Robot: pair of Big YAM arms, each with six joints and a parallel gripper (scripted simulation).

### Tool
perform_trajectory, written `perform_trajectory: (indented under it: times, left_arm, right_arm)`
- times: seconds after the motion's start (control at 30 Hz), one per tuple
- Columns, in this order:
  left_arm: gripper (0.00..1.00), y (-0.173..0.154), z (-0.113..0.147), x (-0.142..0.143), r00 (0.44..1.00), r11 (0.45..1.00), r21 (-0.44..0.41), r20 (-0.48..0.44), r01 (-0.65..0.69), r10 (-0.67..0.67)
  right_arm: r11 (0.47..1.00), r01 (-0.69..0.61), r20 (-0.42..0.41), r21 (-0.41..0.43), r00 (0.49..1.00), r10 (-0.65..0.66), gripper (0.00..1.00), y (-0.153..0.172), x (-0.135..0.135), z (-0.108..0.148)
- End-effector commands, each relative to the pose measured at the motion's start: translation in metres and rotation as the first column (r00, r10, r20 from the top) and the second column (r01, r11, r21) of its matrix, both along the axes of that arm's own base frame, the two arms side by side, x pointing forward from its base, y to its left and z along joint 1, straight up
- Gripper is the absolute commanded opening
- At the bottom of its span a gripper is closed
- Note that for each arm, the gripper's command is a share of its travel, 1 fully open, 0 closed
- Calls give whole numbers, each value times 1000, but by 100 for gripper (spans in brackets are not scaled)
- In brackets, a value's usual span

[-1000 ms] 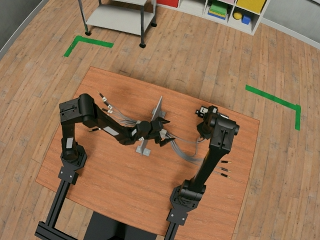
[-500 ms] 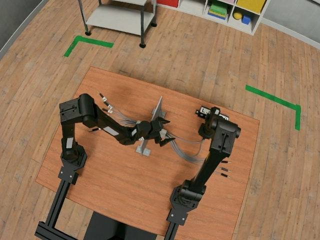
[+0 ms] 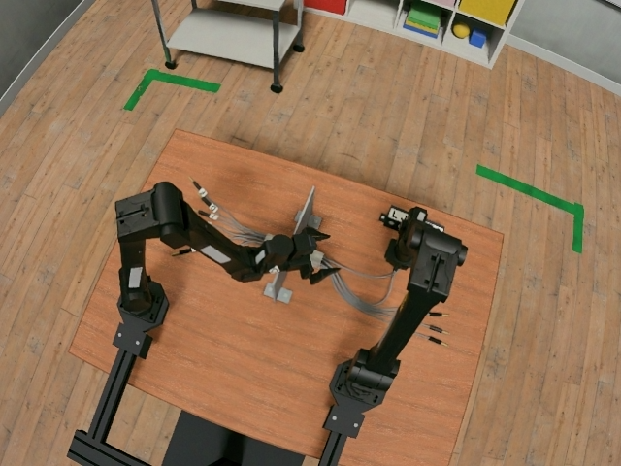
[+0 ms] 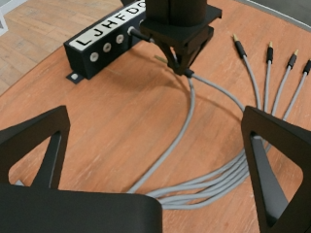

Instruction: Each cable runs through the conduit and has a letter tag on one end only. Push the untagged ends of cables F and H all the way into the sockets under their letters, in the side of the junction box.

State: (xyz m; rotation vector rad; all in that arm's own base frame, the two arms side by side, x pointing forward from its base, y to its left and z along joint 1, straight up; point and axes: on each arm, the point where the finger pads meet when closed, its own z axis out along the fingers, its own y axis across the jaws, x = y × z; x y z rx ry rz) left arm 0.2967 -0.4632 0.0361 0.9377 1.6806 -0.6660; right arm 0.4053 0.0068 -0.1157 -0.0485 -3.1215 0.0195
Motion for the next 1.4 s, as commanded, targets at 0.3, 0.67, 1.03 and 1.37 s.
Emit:
perform_trajectory:
  times: [0.3, 0.67, 1.03, 1.37]
  left_arm:
    - [100, -7, 11, 2, 1000, 999, -33, 6, 1, -1]
    - [100, -7, 11, 2, 1000, 999, -33, 6, 1, -1]
    - [100, -7, 11, 2, 1000, 999, -33, 6, 1, -1]
    - [100, -7, 11, 2, 1000, 999, -33, 6, 1, -1]
  right_arm:
    - [1000, -11, 9, 5, 1000, 11, 5, -2, 40, 1]
    - [1000, -9, 30, 5, 1000, 9, 5, -2, 52, 10]
    - [1000, -30, 11, 5, 999, 30, 5, -2, 57, 5]
    - [1000, -30, 32, 4, 999, 29, 5, -2, 74, 7]
